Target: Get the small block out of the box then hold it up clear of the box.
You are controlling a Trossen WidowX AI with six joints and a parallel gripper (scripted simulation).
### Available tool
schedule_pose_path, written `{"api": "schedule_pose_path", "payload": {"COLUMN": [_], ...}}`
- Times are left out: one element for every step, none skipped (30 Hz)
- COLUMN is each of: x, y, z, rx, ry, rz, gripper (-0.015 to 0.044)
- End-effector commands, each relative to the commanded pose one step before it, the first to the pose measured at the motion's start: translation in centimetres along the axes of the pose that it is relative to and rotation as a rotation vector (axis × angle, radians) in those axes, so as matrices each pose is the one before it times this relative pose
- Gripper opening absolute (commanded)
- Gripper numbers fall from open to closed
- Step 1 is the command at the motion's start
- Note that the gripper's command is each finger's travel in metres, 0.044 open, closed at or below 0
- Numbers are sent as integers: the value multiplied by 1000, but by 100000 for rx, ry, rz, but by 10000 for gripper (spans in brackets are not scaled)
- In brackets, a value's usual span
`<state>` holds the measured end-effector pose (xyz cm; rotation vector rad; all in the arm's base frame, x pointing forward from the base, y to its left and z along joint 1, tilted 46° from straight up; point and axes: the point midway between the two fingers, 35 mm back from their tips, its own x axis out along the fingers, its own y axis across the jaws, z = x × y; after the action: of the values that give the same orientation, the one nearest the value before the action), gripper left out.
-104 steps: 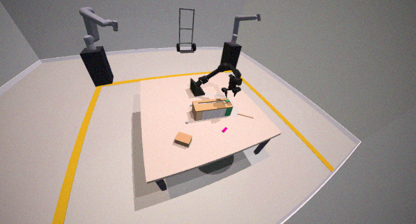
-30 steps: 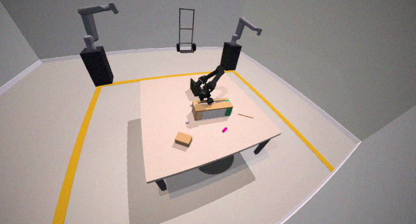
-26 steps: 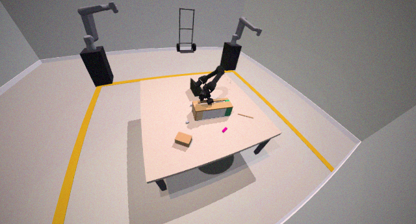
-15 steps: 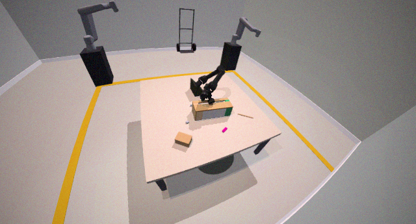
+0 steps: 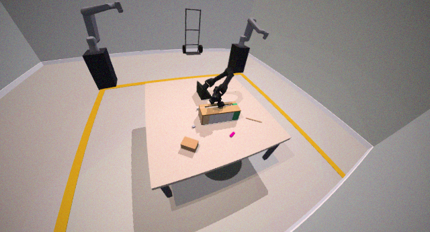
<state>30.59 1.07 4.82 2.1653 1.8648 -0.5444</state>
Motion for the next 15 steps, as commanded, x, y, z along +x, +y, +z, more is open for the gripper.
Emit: {"api": "schedule_pose_path", "payload": {"x": [339, 57, 58, 57, 57, 57, 57, 57, 57, 57, 56, 56, 57, 57, 57], "y": [-10, 1, 1, 1, 1, 1, 1, 1, 1, 1, 1, 1, 1, 1, 1], "z": [-904, -163, -163, -163, -162, -161, -161, -161, -161, -162, -160, -161, -161, -161, -161], "rx": [98, 1, 1, 1, 1, 1, 1, 0, 0, 0, 0, 0, 0, 0, 0], "ry": [244, 7, 7, 7, 7, 7, 7, 7, 7, 7, 6, 6, 6, 6, 6], "rz": [-6, -1, -1, -1, -1, -1, -1, -1, -1, -1, -1, -1, -1, -1, -1], "gripper": [400, 400, 400, 400, 400, 400, 400, 400, 400, 400, 400, 400, 400, 400, 400]}}
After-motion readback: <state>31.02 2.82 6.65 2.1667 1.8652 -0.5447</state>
